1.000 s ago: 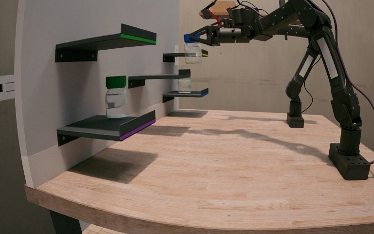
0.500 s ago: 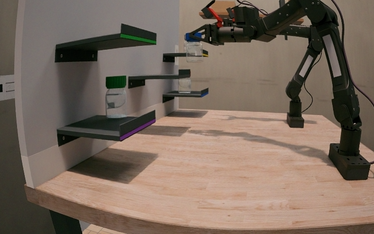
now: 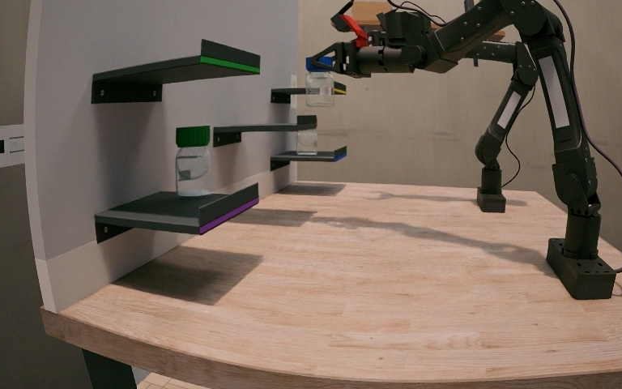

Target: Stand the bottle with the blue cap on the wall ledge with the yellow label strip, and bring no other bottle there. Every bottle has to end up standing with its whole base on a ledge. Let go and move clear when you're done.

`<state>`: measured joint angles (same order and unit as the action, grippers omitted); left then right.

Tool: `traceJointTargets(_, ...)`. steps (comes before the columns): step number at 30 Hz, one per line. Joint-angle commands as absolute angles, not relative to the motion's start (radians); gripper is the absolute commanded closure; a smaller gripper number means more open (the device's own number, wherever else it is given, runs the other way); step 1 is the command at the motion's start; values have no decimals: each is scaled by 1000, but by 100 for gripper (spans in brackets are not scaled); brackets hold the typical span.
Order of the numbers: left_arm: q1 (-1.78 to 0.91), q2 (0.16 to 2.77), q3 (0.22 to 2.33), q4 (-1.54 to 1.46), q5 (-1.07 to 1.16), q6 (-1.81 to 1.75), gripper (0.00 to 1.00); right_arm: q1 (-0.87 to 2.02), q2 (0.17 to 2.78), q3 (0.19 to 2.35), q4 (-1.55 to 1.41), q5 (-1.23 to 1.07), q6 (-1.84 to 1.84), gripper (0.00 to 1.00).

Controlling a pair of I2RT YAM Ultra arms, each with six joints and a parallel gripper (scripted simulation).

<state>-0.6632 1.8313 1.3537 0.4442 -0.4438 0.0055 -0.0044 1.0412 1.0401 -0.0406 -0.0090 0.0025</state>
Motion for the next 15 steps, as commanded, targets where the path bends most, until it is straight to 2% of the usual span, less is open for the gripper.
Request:
traceJointTargets(1, -665, 1809, 1343, 485, -432, 11, 50, 6, 1053, 1051, 3, 0, -6, 0)
traceJointTargets(15, -674, 1776, 1391, 437, -438, 12, 50, 6, 1053, 1051, 3, 0, -6, 0)
